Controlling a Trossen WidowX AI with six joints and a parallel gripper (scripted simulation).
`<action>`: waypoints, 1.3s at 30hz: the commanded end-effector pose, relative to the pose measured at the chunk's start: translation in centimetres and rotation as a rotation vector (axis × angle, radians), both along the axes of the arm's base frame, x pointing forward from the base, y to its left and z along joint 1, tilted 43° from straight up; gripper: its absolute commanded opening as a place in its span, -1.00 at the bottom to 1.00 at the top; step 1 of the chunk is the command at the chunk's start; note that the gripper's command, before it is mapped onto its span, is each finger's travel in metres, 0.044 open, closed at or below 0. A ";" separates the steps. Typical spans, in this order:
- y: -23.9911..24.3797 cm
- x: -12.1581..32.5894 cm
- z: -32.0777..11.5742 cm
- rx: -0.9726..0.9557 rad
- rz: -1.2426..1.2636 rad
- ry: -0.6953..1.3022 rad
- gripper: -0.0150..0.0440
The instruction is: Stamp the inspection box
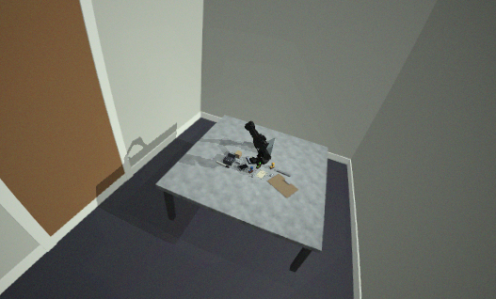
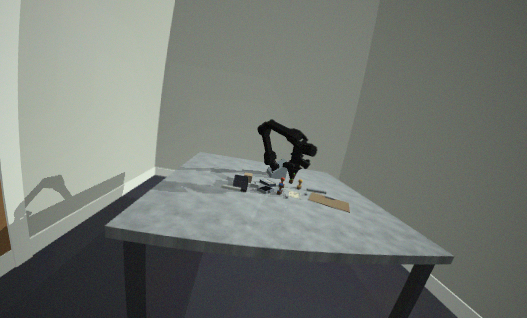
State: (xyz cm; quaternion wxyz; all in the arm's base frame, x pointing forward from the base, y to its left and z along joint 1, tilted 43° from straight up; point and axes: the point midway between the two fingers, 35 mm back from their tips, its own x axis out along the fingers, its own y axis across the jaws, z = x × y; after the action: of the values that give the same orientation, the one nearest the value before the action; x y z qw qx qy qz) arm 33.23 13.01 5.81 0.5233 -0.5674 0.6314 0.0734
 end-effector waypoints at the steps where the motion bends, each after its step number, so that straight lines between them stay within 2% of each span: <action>1: 1.5 -0.5 -1.7 -0.029 0.102 0.095 -0.49; 39: 0.4 -0.1 -3.6 -0.033 0.121 0.109 -0.49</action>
State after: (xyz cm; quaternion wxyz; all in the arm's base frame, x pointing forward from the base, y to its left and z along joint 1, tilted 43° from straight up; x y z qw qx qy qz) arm 33.09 13.80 2.47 0.4769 -0.6066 0.6236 0.1256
